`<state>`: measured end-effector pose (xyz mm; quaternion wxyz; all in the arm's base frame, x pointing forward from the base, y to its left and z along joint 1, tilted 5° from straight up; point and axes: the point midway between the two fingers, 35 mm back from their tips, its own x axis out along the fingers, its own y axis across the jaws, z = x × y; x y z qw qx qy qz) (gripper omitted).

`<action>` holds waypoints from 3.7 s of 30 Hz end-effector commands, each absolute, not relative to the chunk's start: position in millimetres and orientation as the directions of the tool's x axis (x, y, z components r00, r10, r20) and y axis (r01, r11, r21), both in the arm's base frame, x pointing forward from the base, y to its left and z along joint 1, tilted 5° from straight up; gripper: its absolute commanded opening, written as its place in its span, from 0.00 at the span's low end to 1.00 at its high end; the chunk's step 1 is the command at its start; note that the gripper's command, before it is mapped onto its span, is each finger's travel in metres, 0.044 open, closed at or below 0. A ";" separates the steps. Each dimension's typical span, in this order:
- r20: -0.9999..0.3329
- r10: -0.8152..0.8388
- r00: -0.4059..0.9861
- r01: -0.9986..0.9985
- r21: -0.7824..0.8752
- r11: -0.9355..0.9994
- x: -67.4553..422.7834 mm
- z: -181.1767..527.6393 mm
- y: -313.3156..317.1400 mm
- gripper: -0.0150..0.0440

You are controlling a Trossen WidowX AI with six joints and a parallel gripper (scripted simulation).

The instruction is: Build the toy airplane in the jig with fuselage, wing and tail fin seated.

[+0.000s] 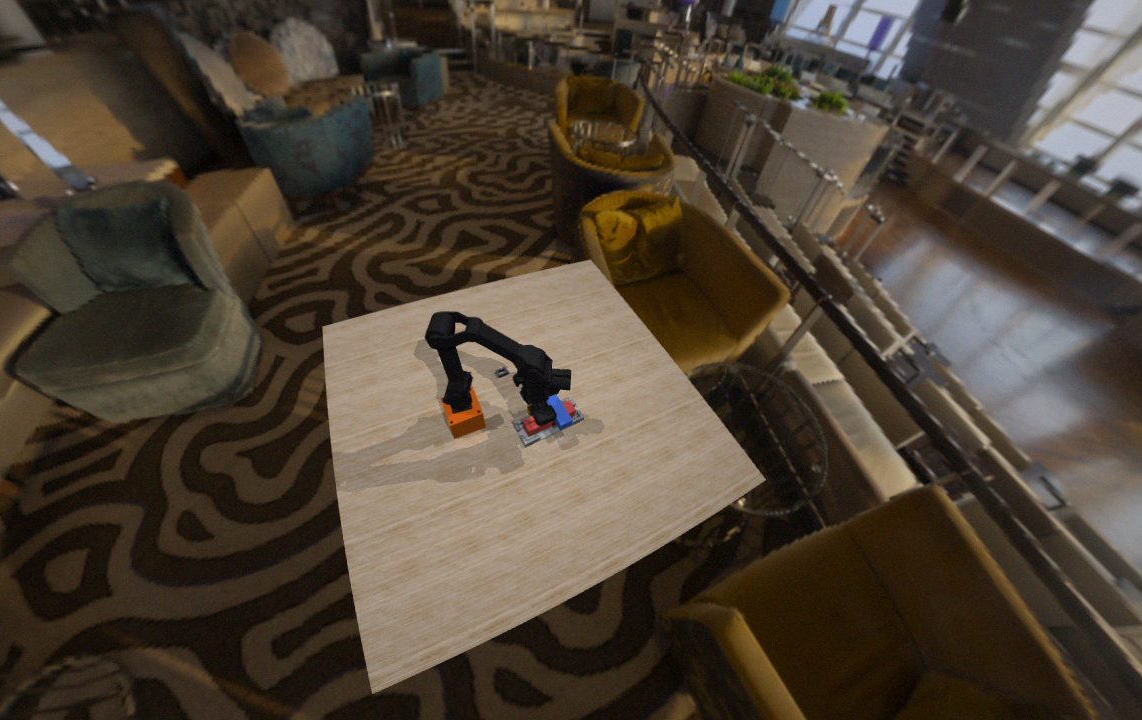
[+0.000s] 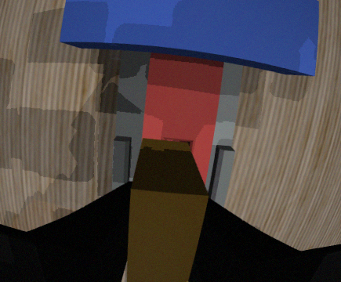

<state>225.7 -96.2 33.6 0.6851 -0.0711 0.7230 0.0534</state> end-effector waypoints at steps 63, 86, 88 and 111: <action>-0.998 -0.030 -0.055 -0.178 -0.020 0.984 218.6 -7.7 -109.8 0.34; -0.998 -0.032 -0.059 -0.183 -0.020 0.983 224.2 82.6 -106.8 0.69; -0.998 -0.032 -0.059 -0.183 -0.020 0.983 225.3 82.6 -107.2 0.69; -0.998 -0.032 -0.059 -0.183 -0.021 0.983 228.7 82.5 -108.1 0.69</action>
